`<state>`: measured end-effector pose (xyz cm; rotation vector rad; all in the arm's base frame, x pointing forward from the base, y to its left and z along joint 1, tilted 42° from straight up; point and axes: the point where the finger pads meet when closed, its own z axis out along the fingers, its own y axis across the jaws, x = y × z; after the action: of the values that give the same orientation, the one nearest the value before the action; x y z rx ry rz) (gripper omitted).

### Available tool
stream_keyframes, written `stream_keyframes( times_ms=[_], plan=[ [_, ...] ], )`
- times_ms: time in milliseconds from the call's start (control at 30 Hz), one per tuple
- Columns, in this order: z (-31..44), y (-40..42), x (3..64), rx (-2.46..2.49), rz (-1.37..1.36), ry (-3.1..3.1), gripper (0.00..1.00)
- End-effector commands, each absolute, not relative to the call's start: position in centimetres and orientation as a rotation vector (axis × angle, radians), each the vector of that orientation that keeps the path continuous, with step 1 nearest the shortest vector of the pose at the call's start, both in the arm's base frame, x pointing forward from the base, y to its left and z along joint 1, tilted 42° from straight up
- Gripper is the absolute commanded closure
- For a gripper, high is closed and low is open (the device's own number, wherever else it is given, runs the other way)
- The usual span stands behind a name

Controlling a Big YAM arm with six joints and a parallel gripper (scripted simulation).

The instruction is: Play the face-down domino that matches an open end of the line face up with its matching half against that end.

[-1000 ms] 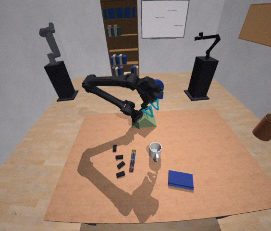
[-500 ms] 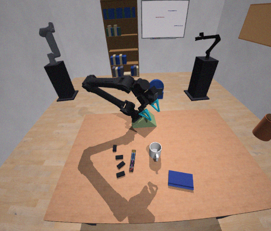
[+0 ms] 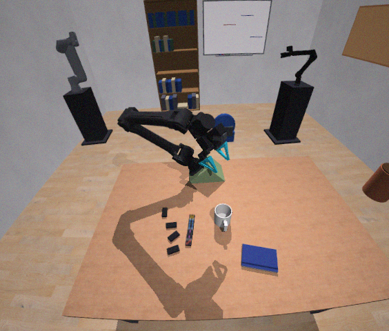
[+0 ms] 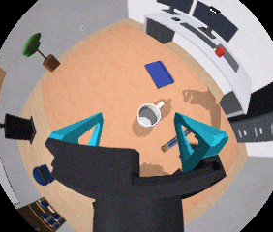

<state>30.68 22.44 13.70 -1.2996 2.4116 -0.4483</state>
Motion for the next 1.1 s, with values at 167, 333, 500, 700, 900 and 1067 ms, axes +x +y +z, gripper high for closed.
stream_keyframes(
  times_ms=[167,333,500,700,900,1067],
  plan=[
    [15.8,24.2,32.2,-1.248,-0.408,2.376,0.0],
    [16.6,24.8,32.8,-1.227,-0.393,2.363,0.0],
    [16.6,24.8,32.8,-1.227,-0.393,2.363,0.0],
    [17.7,23.1,35.2,-1.078,-0.322,2.37,0.0],
    [20.2,23.4,38.2,-0.936,-0.244,2.335,0.0],
    [20.2,23.4,38.2,-0.936,-0.244,2.335,0.0]
  ],
)
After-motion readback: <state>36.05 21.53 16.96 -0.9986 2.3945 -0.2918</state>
